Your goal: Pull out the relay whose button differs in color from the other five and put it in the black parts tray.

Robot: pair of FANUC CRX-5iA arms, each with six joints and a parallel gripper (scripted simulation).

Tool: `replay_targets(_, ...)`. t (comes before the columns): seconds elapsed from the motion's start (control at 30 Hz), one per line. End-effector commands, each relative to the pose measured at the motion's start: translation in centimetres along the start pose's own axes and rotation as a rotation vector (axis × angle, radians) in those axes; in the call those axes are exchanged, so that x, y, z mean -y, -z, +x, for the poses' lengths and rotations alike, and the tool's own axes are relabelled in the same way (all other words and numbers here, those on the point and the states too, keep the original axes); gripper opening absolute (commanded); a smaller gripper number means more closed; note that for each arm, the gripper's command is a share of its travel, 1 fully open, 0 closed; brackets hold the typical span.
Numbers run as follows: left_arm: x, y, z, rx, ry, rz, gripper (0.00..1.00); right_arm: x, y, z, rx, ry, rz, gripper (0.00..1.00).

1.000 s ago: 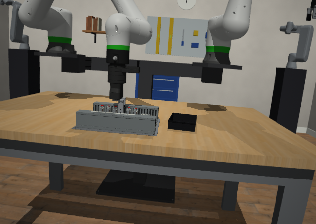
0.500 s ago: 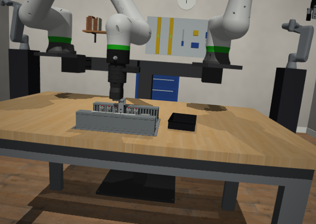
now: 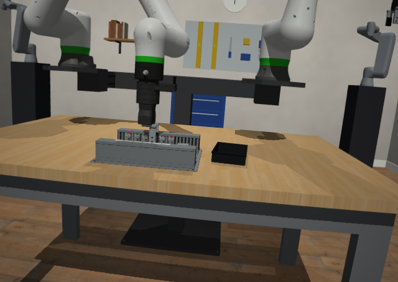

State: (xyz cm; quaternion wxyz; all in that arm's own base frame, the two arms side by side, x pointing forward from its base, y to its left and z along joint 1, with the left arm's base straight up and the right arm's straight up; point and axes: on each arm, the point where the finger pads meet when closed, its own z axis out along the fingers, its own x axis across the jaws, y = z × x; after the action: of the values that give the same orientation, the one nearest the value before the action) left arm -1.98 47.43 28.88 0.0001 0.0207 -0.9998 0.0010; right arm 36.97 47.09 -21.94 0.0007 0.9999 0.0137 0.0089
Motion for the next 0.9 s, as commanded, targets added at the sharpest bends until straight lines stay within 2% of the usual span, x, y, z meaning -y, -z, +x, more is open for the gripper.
replay_targets(0.0, -0.02, 0.09, -0.01, 0.0, 0.0, -0.002, 1.0, 0.08, 0.1, 0.04, -0.007, 0.0, 0.002, 0.0)
replay_targets(0.87, -0.02, 0.09, -0.01, 0.0, 0.0, -0.002, 1.0, 0.07, 0.12, -0.05, -0.043, 0.0, 0.001, 0.0)
